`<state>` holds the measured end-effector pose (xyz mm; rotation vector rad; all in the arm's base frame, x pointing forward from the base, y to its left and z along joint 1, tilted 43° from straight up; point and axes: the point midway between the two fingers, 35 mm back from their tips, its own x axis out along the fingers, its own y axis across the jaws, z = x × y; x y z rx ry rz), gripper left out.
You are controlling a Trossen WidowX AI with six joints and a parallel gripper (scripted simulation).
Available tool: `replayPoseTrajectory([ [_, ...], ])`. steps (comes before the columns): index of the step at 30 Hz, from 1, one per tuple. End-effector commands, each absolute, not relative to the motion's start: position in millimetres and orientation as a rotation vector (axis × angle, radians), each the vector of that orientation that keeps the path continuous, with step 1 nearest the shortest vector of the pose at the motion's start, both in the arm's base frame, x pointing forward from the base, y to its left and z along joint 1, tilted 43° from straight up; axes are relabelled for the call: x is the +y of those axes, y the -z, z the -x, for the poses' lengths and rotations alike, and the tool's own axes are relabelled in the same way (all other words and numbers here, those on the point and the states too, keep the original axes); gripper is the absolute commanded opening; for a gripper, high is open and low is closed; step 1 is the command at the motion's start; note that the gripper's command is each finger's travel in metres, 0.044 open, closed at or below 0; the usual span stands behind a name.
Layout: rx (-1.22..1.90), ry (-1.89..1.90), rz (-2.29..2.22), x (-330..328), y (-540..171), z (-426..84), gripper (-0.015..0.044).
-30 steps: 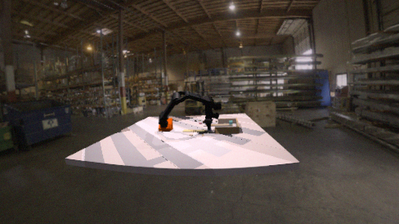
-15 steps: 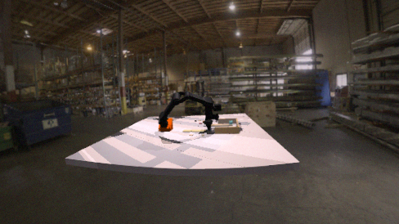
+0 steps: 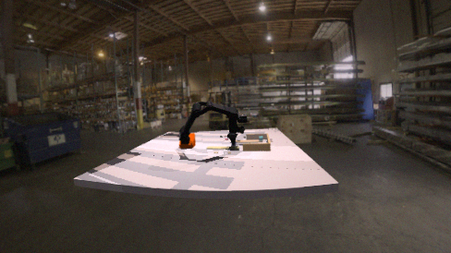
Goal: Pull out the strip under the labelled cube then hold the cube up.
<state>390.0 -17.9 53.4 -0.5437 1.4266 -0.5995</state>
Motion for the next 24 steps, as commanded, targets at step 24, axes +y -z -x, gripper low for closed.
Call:
replayPoseTrajectory([
  [24, 1.436, 0.594, 0.551, 5.4, -59.8, -301.8, 0.0000],
])
